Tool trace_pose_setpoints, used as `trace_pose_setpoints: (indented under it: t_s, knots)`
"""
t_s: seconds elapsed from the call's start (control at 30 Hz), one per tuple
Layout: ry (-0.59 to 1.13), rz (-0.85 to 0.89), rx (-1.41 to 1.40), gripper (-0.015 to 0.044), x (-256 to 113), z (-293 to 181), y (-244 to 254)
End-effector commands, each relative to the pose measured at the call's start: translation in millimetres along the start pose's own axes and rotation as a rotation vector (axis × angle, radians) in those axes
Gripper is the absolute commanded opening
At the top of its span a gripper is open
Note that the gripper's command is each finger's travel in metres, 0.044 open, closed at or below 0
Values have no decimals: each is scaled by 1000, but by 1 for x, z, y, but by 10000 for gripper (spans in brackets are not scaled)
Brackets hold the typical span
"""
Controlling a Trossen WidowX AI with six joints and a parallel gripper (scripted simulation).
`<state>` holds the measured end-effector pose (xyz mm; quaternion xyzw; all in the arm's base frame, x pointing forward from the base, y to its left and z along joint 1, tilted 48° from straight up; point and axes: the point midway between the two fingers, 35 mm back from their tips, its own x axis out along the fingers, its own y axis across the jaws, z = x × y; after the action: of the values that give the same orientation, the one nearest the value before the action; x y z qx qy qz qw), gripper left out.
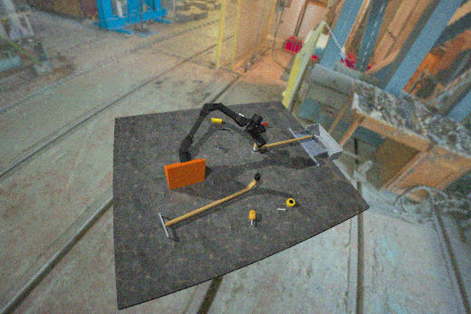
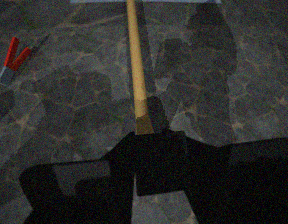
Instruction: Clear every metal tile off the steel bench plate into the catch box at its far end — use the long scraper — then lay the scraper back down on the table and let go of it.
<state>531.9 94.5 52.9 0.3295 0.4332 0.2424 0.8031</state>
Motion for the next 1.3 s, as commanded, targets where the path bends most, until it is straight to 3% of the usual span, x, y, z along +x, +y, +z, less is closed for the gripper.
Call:
trace_pose_setpoints:
  t_s: [0.0, 1.27]
  knots:
    - [-12, -4, 1, 0, 2, 9, -1]
    - [-7, -2, 0, 0, -10, -4, 0]
